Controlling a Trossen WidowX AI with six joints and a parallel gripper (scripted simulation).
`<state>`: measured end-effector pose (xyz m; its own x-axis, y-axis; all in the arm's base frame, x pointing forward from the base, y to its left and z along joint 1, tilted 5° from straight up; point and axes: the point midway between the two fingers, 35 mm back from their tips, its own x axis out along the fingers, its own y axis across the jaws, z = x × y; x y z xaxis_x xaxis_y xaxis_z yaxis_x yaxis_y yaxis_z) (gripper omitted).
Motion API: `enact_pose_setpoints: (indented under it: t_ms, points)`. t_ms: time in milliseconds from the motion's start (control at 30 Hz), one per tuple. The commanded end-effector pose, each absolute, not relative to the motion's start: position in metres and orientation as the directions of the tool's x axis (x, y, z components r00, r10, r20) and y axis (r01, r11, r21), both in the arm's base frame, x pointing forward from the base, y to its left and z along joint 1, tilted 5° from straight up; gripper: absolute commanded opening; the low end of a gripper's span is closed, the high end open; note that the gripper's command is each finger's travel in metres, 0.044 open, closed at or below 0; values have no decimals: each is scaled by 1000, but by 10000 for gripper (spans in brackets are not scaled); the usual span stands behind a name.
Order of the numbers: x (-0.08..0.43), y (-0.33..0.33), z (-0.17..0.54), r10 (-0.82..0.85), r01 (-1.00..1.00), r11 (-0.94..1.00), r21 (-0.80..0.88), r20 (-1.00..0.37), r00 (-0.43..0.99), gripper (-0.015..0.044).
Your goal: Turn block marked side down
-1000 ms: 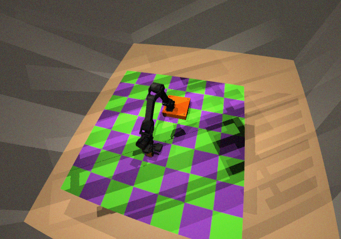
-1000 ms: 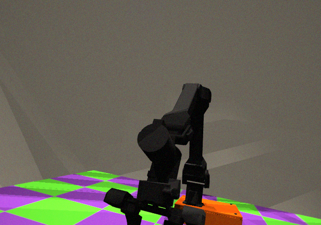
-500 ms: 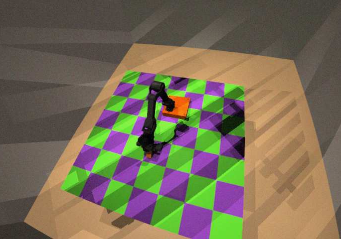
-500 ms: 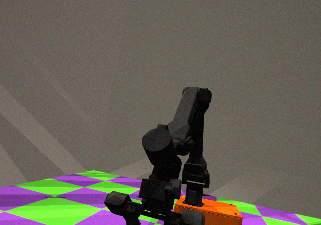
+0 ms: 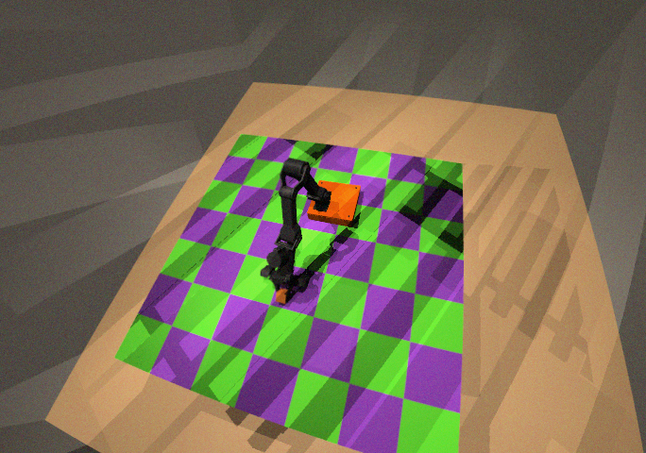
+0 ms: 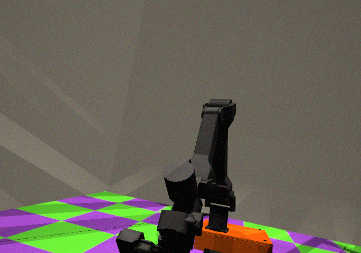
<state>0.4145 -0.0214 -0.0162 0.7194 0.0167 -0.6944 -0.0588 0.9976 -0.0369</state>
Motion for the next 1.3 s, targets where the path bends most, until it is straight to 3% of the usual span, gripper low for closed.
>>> enact_pose_setpoints:
  t_ms: [0,333,967,1267]
  points:
    - [409,-21,-23,26,-63,997,-32,-657,753,0]
    - [398,-20,-21,36,-67,997,-38,-542,840,0]
    - [397,-20,-18,38,-67,997,-38,-514,857,0]
    - [397,-20,-18,38,-67,997,-38,-514,857,236]
